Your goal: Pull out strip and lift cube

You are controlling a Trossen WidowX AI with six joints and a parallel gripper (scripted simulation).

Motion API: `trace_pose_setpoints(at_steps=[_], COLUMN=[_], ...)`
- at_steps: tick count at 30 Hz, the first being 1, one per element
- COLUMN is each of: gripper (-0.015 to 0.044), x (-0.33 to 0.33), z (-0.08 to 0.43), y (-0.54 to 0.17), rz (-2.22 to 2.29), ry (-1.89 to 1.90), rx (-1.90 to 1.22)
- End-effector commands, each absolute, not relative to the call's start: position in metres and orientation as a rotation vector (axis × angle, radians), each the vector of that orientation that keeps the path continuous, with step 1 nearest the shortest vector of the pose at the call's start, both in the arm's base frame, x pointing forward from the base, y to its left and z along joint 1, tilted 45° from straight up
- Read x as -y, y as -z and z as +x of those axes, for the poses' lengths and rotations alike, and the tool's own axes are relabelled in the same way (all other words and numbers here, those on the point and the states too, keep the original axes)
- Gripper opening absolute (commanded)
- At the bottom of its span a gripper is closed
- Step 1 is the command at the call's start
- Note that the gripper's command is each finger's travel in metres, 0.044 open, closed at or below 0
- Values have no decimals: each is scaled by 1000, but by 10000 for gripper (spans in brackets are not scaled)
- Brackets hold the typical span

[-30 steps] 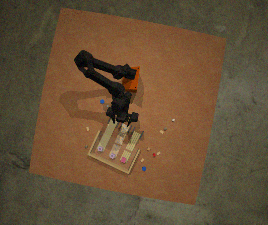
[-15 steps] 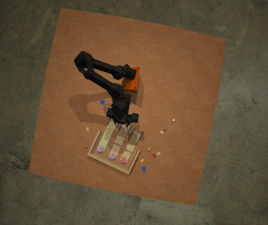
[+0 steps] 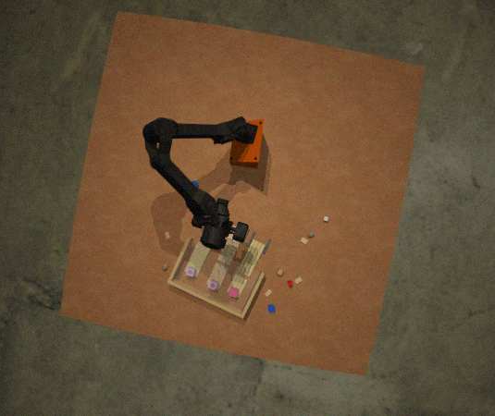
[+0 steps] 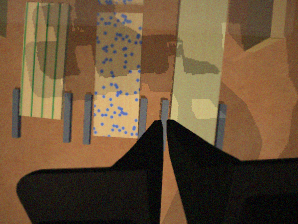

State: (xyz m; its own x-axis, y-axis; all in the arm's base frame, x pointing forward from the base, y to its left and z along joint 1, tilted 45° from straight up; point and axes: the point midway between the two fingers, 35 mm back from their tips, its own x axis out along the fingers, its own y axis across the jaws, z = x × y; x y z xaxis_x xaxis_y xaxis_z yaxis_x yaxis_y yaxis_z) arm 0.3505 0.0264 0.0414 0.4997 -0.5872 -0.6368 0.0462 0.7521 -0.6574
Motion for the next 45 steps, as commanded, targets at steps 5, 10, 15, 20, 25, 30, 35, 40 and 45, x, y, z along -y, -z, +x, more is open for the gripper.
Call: trace_pose_setpoints(at_steps=[5,10,15,20,25,30,35,40,45], gripper=[0,0,0,0,0,0,0,0,0], x=[29,29,31,36,42,47,53,58,63], z=[352,352,353,354,356,358,360,361,362], y=[-44,-44,-41,-35,-29,-23,-17,-11,-5], rz=[-480,-480,-480,-480,-479,-479,-479,-480,-480], ry=[656,656,656,656,655,655,656,656,656], rx=[-1277,-1277,-1277,-1277,-1277,-1277,-1277,-1277,-1277])
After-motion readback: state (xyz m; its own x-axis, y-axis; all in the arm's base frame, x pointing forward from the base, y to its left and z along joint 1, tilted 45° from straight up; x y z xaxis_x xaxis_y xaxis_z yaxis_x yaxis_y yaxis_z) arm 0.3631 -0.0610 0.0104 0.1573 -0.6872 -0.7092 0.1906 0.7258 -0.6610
